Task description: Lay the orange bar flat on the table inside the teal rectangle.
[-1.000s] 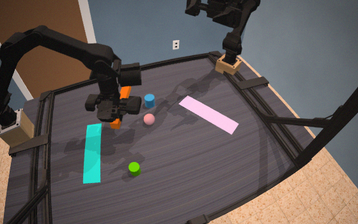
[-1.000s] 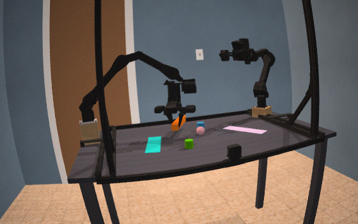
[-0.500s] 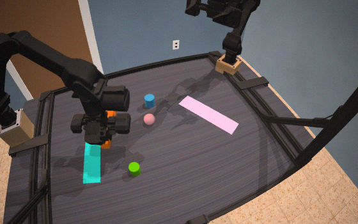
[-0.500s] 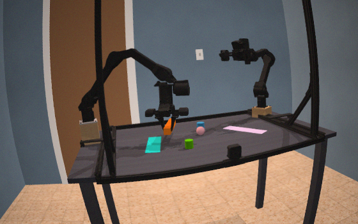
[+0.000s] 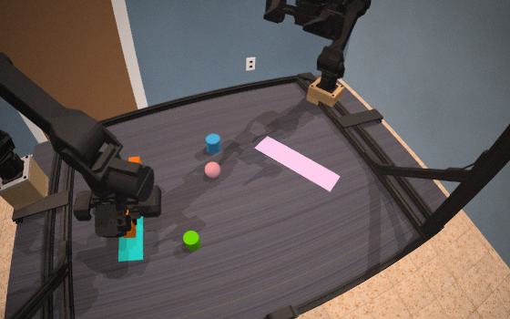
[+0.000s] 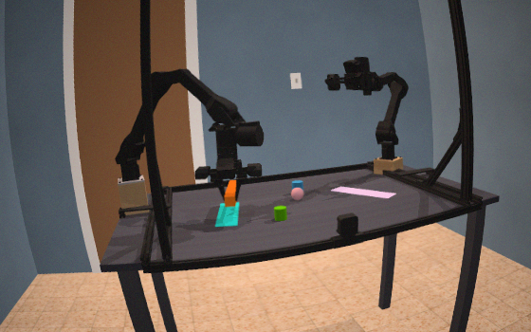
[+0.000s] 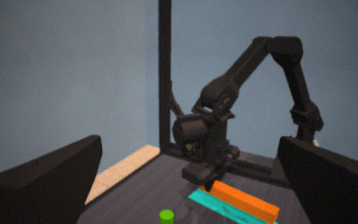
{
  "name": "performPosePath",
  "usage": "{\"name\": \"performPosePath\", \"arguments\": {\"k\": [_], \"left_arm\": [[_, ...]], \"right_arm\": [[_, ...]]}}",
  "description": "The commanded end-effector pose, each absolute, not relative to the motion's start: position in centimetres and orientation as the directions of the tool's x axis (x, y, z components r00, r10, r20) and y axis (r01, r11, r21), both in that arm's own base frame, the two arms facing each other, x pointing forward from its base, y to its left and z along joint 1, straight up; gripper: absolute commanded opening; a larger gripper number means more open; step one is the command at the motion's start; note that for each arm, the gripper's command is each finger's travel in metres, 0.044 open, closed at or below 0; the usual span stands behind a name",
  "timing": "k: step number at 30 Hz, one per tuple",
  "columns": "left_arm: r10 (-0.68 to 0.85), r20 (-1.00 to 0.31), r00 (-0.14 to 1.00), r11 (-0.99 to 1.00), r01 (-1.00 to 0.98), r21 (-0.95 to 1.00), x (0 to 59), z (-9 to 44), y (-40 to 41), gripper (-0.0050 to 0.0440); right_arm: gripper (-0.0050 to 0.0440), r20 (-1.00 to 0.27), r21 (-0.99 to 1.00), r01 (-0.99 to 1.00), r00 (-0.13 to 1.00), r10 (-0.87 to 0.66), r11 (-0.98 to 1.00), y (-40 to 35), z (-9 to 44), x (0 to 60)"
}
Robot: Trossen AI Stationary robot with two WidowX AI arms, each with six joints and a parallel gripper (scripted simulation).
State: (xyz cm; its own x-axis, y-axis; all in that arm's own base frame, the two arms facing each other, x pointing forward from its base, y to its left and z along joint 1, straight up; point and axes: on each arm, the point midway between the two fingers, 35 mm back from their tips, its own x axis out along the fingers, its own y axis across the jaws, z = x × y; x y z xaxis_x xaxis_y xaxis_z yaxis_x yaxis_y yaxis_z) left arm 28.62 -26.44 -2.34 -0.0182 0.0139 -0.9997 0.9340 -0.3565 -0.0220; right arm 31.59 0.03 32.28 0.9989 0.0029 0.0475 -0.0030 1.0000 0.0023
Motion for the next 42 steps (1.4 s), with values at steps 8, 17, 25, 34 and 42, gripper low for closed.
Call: {"name": "performPosePath", "arguments": {"k": [8, 17, 25, 34, 42], "left_arm": [[0.0, -1.0, 0.0, -0.328, 0.945, 0.0, 26.4, -1.6, -27.6, 0.0], [0.0, -1.0, 0.0, -0.327, 0.945, 0.0, 26.5, -2.7, -27.6, 0.0], [0.0, -1.0, 0.0, -0.321, 0.947, 0.0, 26.5, -6.1, -27.6, 0.0], [0.0, -1.0, 0.0, -0.321, 0.947, 0.0, 26.5, -6.1, -27.6, 0.0168], [0.0, -1.0, 0.0, -0.321, 0.947, 0.0, 26.5, -6.1, -27.6, 0.0312]], "right_arm": [[0.044, 0.05, 0.0, 0.0, 0.999, 0.0, 1.0, 0.0, 32.3, 31.6], [0.044, 0.05, 0.0, 0.0, 0.999, 0.0, 1.0, 0.0, 32.3, 31.6], [0.044, 0.05, 0.0, 0.0, 0.999, 0.0, 1.0, 0.0, 32.3, 31.6], [0.044, 0.05, 0.0, 0.0, 0.999, 0.0, 1.0, 0.0, 32.3, 31.6], [0.044, 0.05, 0.0, 0.0, 0.999, 0.0, 1.0, 0.0, 32.3, 31.6]]}}
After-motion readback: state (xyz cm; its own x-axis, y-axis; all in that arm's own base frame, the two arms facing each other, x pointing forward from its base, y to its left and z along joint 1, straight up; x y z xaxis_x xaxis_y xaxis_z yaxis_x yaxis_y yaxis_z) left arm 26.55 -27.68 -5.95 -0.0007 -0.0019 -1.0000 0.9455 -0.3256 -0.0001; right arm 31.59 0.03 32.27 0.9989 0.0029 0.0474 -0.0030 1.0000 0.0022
